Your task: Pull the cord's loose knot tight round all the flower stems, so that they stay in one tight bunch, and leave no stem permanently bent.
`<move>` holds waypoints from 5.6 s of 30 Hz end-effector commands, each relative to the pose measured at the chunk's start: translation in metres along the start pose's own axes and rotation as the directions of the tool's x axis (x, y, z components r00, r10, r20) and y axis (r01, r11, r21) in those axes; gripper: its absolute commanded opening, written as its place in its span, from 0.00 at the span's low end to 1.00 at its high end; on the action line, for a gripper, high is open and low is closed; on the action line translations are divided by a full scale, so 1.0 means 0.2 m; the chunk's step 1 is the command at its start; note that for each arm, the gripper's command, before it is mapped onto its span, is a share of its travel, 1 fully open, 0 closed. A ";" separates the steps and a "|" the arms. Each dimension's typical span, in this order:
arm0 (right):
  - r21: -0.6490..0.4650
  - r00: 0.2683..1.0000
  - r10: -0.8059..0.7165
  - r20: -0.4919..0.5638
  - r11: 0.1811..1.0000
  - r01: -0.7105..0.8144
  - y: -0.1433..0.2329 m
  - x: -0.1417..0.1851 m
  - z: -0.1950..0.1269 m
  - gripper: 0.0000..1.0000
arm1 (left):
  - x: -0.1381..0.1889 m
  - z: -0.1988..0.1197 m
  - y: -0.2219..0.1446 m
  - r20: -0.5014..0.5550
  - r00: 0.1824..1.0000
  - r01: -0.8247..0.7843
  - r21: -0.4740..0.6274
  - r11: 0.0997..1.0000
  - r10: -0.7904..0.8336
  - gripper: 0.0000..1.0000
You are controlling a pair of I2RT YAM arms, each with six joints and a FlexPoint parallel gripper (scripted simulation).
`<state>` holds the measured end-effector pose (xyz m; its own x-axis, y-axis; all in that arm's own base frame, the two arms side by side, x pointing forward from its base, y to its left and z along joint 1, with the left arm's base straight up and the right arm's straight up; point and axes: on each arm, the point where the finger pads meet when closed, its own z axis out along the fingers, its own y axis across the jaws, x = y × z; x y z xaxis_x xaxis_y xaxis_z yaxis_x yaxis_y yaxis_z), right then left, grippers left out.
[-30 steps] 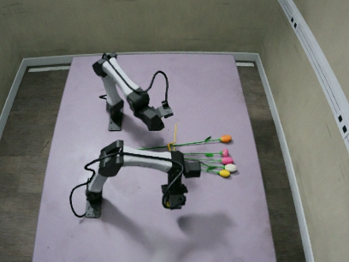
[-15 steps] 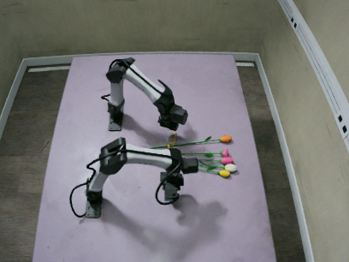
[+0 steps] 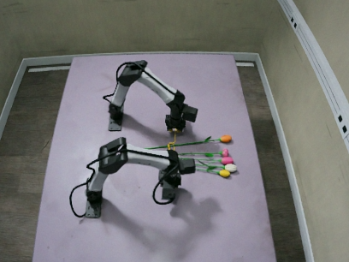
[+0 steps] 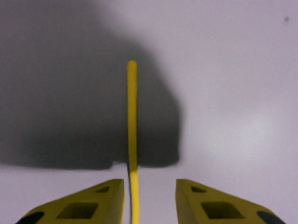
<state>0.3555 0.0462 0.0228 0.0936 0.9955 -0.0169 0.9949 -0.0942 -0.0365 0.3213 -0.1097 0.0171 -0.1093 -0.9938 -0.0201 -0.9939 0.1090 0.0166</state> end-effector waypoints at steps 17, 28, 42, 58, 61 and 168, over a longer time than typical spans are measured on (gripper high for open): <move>-0.034 1.000 0.008 -0.017 0.999 -0.009 0.06 0.04 0.08 0.28 | 0.06 0.08 -0.07 -0.021 1.000 0.015 0.017 1.000 -0.015 0.28; -0.044 1.000 0.006 -0.019 0.999 -0.007 0.07 0.05 0.09 0.28 | 0.04 0.07 -0.05 -0.022 1.000 0.011 0.025 1.000 -0.010 0.02; -0.051 1.000 0.005 -0.020 0.999 -0.006 0.07 0.03 0.09 0.00 | 0.04 0.07 -0.04 -0.022 1.000 0.009 0.026 1.000 -0.008 0.00; -0.074 1.000 0.004 -0.026 0.997 -0.006 0.08 0.03 -0.17 0.00 | 0.03 -0.18 -0.06 -0.027 1.000 0.011 0.046 0.999 -0.010 0.00; -0.074 1.000 0.004 -0.026 0.997 -0.006 0.07 0.02 -0.27 0.00 | 0.02 -0.28 -0.05 -0.027 1.000 0.012 0.046 0.999 -0.011 0.00; -0.447 0.996 -0.009 -0.091 0.894 -0.033 -0.01 -0.94 -1.34 0.00 | -0.94 -1.36 -0.03 -0.096 0.995 0.040 0.418 0.908 0.001 0.00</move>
<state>0.3487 -0.1229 0.2875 0.0837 0.9886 0.1251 0.9099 -0.1270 0.3948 0.3521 0.0573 0.2889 -0.1103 -0.9870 0.1171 -0.9171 0.0556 -0.3948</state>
